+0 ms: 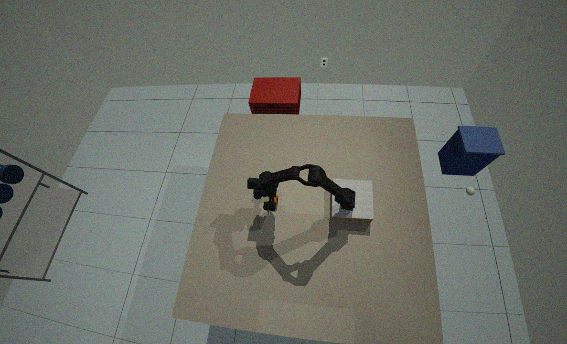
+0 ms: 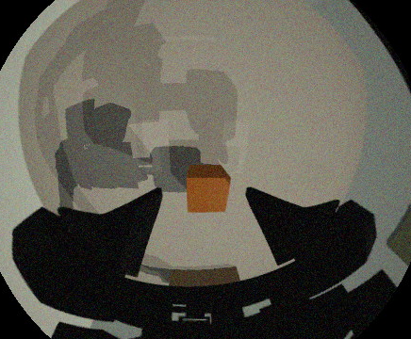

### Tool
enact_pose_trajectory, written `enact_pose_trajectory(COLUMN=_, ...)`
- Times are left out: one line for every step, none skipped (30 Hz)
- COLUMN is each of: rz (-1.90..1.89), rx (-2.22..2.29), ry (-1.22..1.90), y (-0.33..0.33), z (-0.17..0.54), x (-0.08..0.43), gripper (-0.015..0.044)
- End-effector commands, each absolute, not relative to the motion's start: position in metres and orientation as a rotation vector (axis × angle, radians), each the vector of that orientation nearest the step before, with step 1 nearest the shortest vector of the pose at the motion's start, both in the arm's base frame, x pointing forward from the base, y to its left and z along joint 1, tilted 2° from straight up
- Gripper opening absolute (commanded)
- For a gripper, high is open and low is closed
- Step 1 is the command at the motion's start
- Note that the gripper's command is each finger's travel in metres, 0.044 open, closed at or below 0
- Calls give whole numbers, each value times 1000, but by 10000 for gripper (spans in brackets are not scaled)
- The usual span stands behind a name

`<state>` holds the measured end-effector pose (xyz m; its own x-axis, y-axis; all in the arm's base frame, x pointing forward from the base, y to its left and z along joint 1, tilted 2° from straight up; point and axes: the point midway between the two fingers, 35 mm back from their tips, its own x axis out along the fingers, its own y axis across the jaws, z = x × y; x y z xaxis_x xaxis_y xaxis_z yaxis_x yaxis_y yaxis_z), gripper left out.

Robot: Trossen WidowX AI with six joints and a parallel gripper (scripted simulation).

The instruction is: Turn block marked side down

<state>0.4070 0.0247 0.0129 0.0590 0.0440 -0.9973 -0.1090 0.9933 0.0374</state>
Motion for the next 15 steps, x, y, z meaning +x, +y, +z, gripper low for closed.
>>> enact_pose_trajectory(rz=110, rx=-53, ry=1511, y=24, z=5, x=406, gripper=440)
enact_pose_trajectory(rz=110, rx=-53, ry=1511, y=24, z=3, x=406, gripper=440)
enact_pose_trajectory(rz=110, rx=-53, ry=1511, y=24, z=2, x=406, gripper=440)
enact_pose_trajectory(rz=110, rx=-53, ry=1511, y=24, z=2, x=406, gripper=440)
enact_pose_trajectory(rz=110, rx=-53, ry=1511, y=24, z=2, x=406, gripper=414)
enact_pose_trajectory(rz=110, rx=-53, ry=1511, y=24, z=2, x=406, gripper=387)
enact_pose_trajectory(rz=110, rx=-53, ry=1511, y=24, z=2, x=406, gripper=361)
enact_pose_trajectory(rz=110, rx=-53, ry=1511, y=24, z=2, x=406, gripper=335)
enact_pose_trajectory(rz=110, rx=-53, ry=1511, y=24, z=2, x=406, gripper=309)
enact_pose_trajectory(rz=110, rx=-53, ry=1511, y=24, z=2, x=406, gripper=282)
enact_pose_trajectory(rz=110, rx=-53, ry=1511, y=24, z=2, x=406, gripper=256)
enact_pose_trajectory(rz=110, rx=-53, ry=1511, y=24, z=2, x=406, gripper=230)
enact_pose_trajectory(rz=110, rx=-53, ry=1511, y=24, z=2, x=406, gripper=204)
enact_pose_trajectory(rz=110, rx=-53, ry=1511, y=24, z=2, x=406, gripper=177)
enact_pose_trajectory(rz=110, rx=-53, ry=1511, y=24, z=2, x=406, gripper=171)
